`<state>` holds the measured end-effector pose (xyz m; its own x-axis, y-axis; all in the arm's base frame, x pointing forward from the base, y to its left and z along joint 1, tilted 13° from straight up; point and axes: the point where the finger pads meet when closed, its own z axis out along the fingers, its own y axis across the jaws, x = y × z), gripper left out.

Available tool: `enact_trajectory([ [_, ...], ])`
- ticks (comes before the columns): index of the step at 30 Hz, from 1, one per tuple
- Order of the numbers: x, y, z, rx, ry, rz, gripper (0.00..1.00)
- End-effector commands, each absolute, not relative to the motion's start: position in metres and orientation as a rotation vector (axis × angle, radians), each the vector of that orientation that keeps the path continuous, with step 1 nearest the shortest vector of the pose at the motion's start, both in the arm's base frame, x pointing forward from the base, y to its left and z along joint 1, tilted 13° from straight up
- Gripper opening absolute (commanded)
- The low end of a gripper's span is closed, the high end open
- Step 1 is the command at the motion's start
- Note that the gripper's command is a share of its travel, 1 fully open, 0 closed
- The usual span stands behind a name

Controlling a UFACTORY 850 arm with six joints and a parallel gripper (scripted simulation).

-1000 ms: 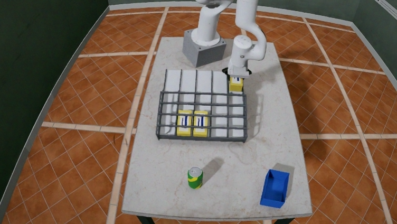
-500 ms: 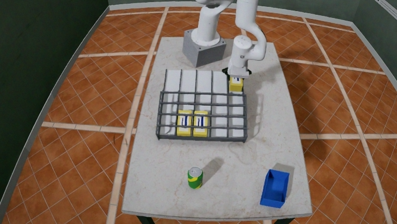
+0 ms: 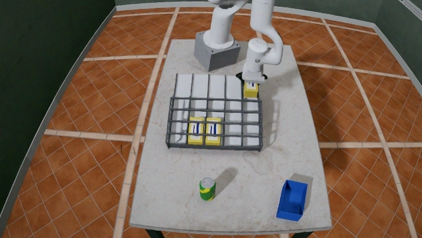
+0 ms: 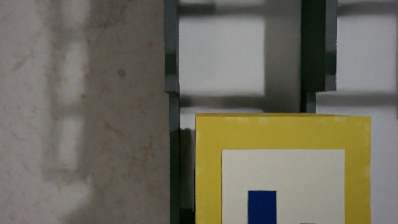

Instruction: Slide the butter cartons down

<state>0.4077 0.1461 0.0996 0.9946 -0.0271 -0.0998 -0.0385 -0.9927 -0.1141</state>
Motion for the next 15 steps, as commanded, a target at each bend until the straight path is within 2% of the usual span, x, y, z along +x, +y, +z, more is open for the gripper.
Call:
enact_trajectory([
  [1, 0.4084, 0.1462, 0.1001, -3.021, 0.050, 0.147, 0.00],
  [15, 0.4080, 0.1467, 0.0979, -3.021, 0.050, 0.147, 0.00],
])
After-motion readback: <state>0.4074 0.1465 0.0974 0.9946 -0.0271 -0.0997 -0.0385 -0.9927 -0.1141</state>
